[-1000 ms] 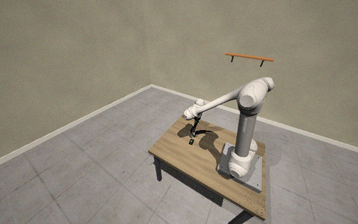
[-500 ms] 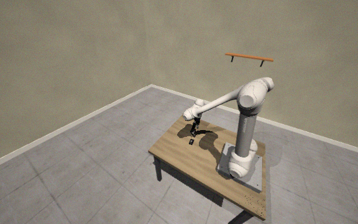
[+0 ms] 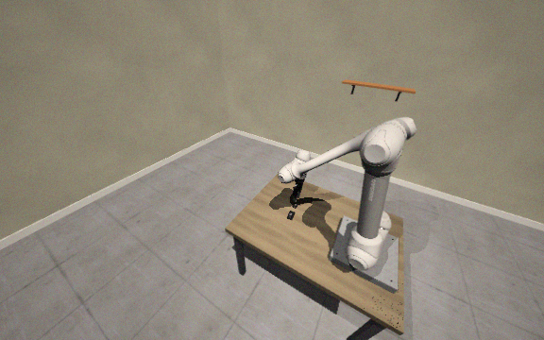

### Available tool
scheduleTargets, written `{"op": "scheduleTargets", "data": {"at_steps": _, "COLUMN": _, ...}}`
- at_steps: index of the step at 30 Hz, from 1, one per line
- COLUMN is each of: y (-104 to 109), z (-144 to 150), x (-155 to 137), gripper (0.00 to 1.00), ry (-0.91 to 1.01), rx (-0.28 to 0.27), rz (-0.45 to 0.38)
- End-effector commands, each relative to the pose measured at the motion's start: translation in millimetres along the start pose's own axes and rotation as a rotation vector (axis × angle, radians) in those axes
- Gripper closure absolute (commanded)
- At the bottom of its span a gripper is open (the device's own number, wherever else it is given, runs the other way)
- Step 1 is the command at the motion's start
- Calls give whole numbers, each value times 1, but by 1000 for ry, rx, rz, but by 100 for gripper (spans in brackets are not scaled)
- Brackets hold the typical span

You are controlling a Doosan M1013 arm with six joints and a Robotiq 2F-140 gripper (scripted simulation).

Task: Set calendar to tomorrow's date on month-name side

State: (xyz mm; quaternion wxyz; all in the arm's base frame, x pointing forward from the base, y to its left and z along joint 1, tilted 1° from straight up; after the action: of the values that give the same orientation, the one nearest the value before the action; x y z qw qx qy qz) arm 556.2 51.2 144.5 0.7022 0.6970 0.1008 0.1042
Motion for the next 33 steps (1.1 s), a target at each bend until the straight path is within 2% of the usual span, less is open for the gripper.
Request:
{"op": "scheduleTargets", "data": {"at_steps": 1, "y": 0, "z": 0, "x": 0, "gripper": 72, "ry": 0, "rx": 0, "rz": 0}}
{"op": "scheduleTargets", "data": {"at_steps": 20, "y": -1, "z": 0, "x": 0, "gripper": 72, "ry": 0, "rx": 0, "rz": 0}}
{"op": "scheduleTargets", "data": {"at_steps": 33, "y": -9, "z": 0, "x": 0, "gripper": 72, "ry": 0, "rx": 0, "rz": 0}}
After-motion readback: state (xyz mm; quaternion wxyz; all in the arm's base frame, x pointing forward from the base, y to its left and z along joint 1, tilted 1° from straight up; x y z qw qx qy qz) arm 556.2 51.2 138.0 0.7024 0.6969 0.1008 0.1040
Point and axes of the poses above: the point where the finger pads meet when closed, its own y axis back along the fingers, its own z axis across the jaws, x = y × z, the point moved 7 cm from there along y, back along the fingers, and after that the axes turned 10 degrees about y, right-handed, at the moved point
